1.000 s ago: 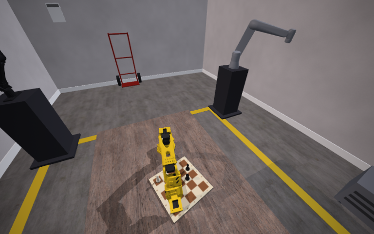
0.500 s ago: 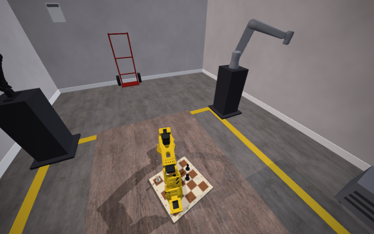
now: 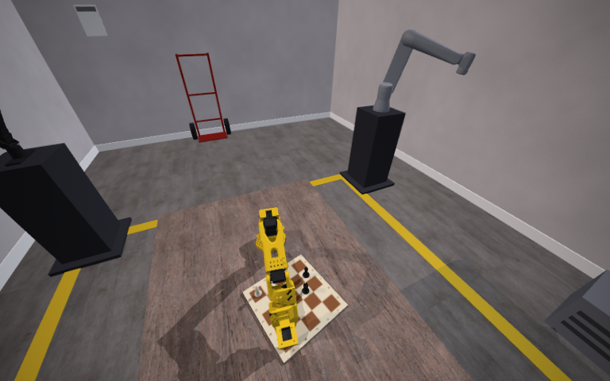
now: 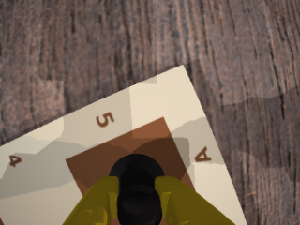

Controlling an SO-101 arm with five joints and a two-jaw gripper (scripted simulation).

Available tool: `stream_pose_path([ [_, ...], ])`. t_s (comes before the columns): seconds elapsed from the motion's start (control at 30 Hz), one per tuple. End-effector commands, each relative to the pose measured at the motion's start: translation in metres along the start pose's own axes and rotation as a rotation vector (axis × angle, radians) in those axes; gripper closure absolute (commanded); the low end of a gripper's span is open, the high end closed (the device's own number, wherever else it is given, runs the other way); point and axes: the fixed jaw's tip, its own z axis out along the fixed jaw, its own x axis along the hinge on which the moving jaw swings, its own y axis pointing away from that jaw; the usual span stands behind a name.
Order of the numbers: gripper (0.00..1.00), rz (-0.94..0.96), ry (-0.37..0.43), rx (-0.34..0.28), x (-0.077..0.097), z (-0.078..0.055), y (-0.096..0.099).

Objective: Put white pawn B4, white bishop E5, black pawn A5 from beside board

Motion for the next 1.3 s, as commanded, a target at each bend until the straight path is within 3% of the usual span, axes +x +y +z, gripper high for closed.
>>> stream_pose_path([
  [0.0, 1.00, 0.007, 0.027, 0.004, 0.0087, 0.0045, -0.0029],
  [1.27, 0.97, 0.006, 0.027, 0.004, 0.0117, 0.0040, -0.0027],
])
